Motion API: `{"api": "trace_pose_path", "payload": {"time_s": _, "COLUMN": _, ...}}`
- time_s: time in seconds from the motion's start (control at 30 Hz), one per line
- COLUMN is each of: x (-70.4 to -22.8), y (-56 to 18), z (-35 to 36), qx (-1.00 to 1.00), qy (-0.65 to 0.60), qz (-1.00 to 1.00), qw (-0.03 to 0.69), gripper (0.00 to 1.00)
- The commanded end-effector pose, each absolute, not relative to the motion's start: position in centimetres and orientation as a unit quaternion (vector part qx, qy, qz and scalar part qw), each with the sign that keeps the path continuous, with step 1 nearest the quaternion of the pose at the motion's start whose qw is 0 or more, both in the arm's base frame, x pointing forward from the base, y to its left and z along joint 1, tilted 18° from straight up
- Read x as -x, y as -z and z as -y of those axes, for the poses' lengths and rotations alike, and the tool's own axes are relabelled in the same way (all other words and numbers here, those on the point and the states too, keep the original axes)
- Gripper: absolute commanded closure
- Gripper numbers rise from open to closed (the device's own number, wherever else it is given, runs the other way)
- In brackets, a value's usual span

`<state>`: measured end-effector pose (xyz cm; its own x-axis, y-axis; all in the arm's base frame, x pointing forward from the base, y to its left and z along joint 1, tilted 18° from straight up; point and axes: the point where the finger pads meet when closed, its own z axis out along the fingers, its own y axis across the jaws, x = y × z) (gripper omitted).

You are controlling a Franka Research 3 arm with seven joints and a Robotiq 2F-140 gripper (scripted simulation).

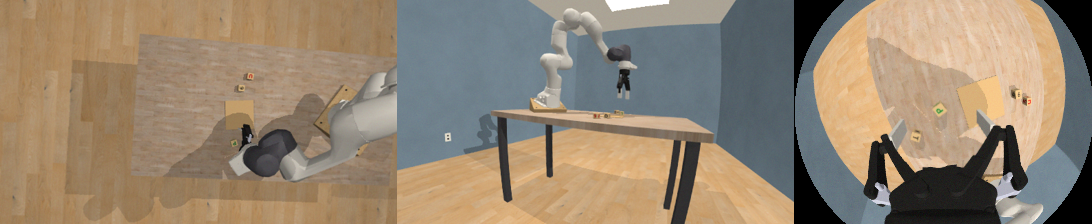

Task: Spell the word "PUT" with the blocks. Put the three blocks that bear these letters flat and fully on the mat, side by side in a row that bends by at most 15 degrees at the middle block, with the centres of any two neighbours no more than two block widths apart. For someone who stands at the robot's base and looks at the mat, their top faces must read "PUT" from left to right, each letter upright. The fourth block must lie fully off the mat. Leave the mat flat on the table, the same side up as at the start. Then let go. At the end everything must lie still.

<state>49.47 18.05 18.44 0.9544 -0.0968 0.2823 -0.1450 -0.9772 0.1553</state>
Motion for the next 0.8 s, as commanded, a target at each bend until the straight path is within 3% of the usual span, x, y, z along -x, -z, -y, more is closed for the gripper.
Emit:
{"api": "trace_pose_path", "payload": {"time_s": 0.0, "x": -49.41, "y": -18.6, "z": -18.03, "qx": -0.979, "qy": -0.142, "qz": 0.123, "qw": 0.079, "gripper": 0.0}}
{"api": "trace_pose_path", "payload": {"time_s": 0.77, "x": -49.17, "y": -19.06, "z": -17.85, "qx": -0.945, "qy": -0.152, "qz": 0.285, "qw": 0.056, "gripper": 0.0}}
